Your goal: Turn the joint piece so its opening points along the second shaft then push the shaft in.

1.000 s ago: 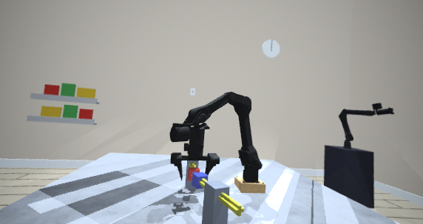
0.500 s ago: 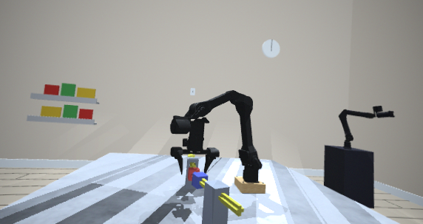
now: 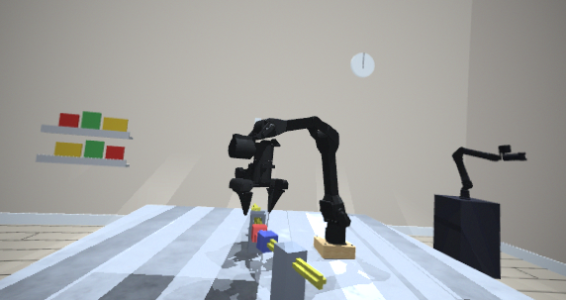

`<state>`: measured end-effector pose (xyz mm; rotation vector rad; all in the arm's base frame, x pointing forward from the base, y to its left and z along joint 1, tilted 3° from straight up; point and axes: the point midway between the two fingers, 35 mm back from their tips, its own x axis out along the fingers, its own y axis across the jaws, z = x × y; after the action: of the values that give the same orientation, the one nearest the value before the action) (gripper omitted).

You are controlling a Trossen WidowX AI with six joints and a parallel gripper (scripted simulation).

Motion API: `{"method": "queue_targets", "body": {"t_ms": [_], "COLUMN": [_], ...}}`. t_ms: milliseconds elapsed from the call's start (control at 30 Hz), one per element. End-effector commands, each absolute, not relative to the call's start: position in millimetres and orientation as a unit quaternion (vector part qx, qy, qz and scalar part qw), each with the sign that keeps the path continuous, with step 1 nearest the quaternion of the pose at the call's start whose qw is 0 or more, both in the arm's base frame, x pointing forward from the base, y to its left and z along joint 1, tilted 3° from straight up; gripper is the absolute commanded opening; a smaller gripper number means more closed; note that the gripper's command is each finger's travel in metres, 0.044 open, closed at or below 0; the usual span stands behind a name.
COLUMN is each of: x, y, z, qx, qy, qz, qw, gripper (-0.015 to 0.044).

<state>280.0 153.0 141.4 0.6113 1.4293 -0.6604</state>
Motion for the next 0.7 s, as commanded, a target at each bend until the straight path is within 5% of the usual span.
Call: {"method": "queue_targets", "body": {"t_ms": [0,667], "x": [279.9,271.1], "y": [154.4,152.2], "z": [154.7,211.7], "qx": [0.236,0.054], "qy": [0.647,0.688], "qz": [-0.253,-0.071], "qw": [0.679,0.720], "gripper": [0.0440,0.0440]}}
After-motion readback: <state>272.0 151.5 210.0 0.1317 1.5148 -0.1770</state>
